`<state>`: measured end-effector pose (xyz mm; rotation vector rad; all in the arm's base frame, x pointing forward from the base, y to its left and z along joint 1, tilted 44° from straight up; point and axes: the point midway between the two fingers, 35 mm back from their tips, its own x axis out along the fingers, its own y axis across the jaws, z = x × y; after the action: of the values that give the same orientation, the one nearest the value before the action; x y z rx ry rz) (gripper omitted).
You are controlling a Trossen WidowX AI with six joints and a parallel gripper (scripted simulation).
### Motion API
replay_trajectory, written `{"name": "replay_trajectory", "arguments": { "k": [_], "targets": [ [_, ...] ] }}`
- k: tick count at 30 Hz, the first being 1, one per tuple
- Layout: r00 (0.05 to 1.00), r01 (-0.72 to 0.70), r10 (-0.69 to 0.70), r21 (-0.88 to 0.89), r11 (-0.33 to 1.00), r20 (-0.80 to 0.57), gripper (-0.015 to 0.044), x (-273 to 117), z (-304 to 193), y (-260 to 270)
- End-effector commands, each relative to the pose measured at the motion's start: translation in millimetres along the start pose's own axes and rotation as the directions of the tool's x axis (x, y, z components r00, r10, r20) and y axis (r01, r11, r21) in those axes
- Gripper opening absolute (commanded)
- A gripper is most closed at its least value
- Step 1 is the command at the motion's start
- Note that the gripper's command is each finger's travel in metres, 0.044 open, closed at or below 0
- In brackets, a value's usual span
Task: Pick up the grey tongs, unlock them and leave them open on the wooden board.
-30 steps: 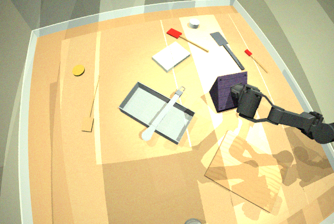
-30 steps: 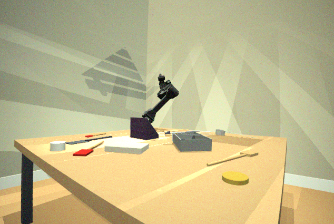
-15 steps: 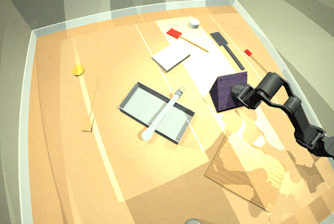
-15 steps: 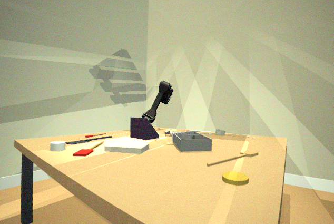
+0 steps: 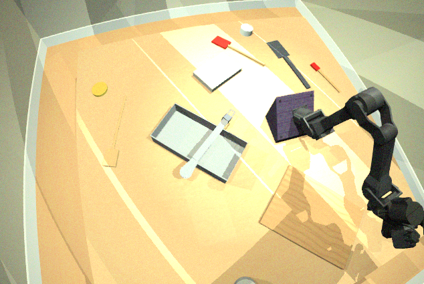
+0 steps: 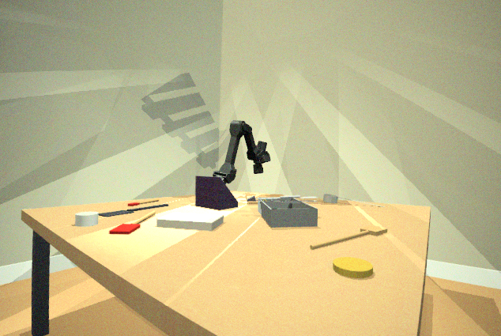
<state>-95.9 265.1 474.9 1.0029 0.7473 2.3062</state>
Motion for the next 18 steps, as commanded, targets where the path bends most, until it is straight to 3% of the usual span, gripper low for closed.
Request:
{"name": "replay_trajectory", "arguments": {
  "k": [1,9,18],
  "targets": [
    [0.979,0.177,-0.184,0.08,0.981,0.09,0.026,-15,33,-48],
    [0.832,0.417,-0.486,0.277,0.866,0.267,0.026,-74,96,-127],
    [0.526,0.485,-0.737,0.562,0.67,0.424,0.026,-185,156,-186]
  ]
}}
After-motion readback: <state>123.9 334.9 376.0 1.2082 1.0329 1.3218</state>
